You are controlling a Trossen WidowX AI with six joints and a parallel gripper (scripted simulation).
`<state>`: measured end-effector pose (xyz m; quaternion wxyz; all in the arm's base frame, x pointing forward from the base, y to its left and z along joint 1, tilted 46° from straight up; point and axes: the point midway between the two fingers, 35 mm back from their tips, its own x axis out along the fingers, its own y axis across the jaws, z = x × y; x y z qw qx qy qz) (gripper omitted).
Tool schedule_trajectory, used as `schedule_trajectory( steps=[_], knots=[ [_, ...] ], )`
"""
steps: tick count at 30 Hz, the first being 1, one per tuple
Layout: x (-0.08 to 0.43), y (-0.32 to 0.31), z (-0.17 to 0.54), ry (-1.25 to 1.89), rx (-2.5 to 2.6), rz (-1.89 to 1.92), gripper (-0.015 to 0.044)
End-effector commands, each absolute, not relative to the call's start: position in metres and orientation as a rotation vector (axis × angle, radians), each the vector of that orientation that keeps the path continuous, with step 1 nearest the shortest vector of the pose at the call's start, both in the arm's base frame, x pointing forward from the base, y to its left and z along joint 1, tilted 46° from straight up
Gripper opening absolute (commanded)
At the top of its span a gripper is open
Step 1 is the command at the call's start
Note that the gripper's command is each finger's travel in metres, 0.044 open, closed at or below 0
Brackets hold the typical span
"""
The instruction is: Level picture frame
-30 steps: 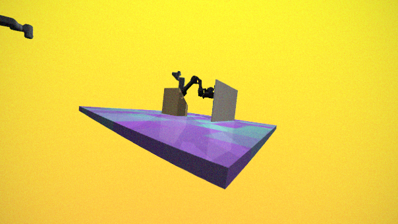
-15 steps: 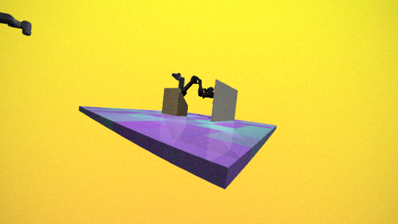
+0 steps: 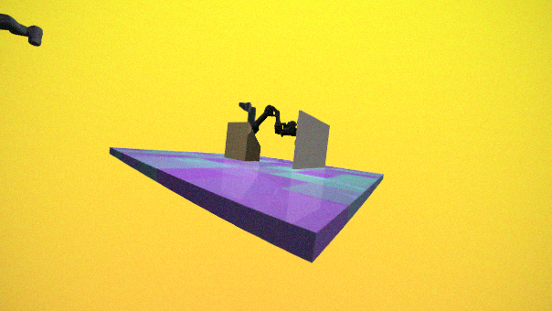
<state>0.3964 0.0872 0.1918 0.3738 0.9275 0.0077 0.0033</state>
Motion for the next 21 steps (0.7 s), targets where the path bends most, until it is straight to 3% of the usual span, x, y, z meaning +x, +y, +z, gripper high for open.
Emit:
schedule_trajectory(
  steps=[1, 9, 21],
  knots=[
    [0.389, 0.089, 0.193, 0.019, 2.410, 0.009, 0.0260],
    [0.303, 0.092, 0.188, 0.016, 2.779, 0.005, 0.0260],
    [0.269, 0.085, 0.205, 0.023, 2.781, 0.002, 0.0260]
  ],
)
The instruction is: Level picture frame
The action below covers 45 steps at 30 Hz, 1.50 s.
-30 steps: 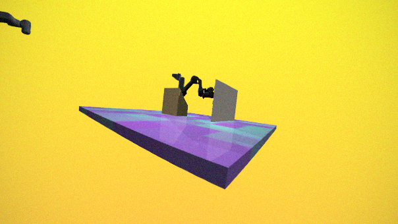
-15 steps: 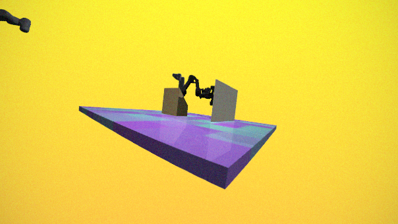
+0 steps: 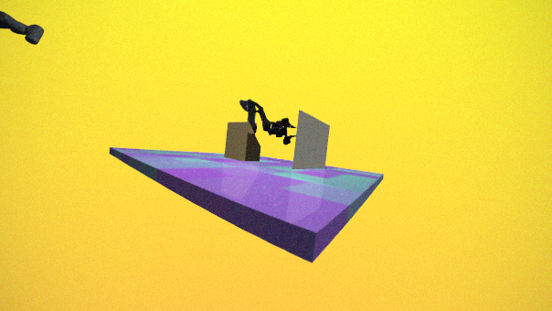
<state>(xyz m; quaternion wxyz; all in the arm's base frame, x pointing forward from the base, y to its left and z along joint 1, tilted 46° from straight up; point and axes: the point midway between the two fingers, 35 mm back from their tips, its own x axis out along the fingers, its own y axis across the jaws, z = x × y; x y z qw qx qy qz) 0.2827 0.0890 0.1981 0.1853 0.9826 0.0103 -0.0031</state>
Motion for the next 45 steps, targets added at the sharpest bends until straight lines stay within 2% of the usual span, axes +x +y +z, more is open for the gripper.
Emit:
schedule_trajectory(
  steps=[1, 15, 45],
  knots=[
    [0.264, 0.083, 0.207, 0.022, 2.783, 0.002, 0.0260],
    [0.200, 0.050, 0.202, 0.017, 2.810, 0.000, 0.0260],
    [0.200, 0.050, 0.202, 0.017, 2.811, 0.000, 0.0260]
  ],
)
